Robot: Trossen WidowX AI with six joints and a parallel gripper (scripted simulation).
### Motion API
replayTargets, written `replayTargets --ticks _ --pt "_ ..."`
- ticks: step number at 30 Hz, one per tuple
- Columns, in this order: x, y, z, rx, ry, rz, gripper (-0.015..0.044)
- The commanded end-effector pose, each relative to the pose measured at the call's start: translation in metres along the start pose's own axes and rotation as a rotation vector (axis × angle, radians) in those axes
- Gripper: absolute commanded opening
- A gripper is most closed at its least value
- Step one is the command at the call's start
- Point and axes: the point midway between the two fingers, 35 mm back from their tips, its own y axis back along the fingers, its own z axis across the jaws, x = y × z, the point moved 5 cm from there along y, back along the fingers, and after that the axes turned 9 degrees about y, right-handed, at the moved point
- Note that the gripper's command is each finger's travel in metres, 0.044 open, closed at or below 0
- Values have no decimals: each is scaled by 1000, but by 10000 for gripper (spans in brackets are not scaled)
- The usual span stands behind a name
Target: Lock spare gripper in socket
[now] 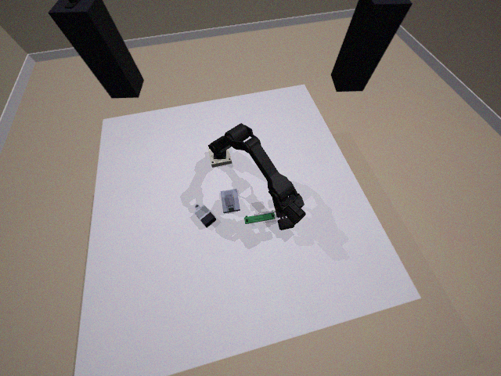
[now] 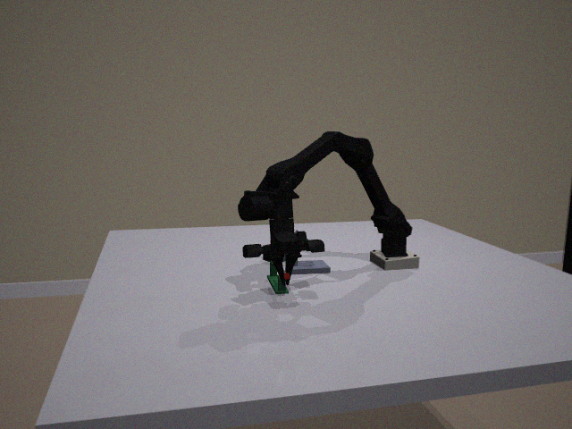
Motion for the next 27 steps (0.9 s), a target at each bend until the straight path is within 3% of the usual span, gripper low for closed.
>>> replayTargets --ticks 1,15,22,27 --pt "2 -7 0 -2 0 1 0" --pt "3 -13 0 1 0 0 0" --pt "3 -12 0 0 0 0 184" --pt "3 -12 0 0 0 0 200"
